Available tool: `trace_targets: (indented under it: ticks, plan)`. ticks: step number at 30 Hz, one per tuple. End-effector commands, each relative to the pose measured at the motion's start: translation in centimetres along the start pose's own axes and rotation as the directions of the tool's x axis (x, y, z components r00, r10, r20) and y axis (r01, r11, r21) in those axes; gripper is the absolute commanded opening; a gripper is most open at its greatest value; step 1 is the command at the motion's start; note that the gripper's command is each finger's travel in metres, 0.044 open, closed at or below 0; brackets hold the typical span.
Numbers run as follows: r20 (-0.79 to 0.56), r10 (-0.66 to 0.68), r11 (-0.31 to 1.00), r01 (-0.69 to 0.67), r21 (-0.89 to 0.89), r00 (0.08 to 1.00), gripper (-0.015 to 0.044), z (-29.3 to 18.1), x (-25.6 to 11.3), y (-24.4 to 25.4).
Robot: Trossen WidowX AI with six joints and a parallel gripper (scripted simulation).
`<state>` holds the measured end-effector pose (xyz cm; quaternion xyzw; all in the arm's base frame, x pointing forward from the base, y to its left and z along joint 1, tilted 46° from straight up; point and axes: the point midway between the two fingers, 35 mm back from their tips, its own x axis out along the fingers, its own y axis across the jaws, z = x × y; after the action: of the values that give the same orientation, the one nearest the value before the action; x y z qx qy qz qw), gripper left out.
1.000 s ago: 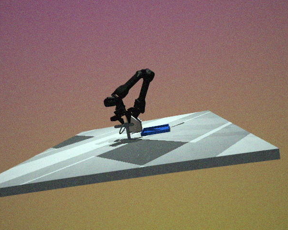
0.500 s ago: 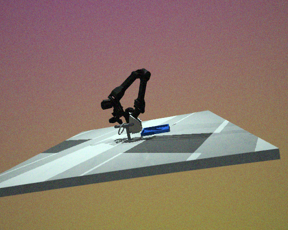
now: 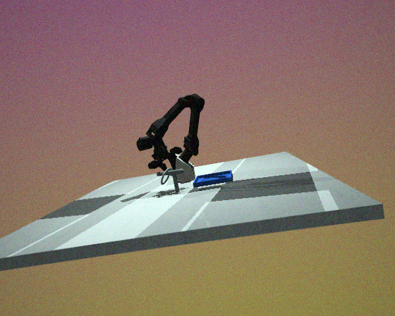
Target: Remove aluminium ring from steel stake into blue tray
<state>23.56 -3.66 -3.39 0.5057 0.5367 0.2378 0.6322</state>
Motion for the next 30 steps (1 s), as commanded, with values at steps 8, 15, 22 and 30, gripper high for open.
trace_targets:
  ticks: [8,15,22,30]
  plan:
    - [0.006,-0.002,1.0,0.002,-0.004,1.0,0.0,0.3,-0.7,-0.5]
    - [0.006,-0.002,1.0,0.002,-0.004,1.0,0.0,0.4,-0.9,-0.6]
    - [0.006,-0.002,1.0,0.002,-0.004,1.0,0.0,0.4,-1.2,-0.8]
    - [0.006,-0.003,1.0,0.003,-0.004,1.0,0.0,0.5,-1.6,-1.0]
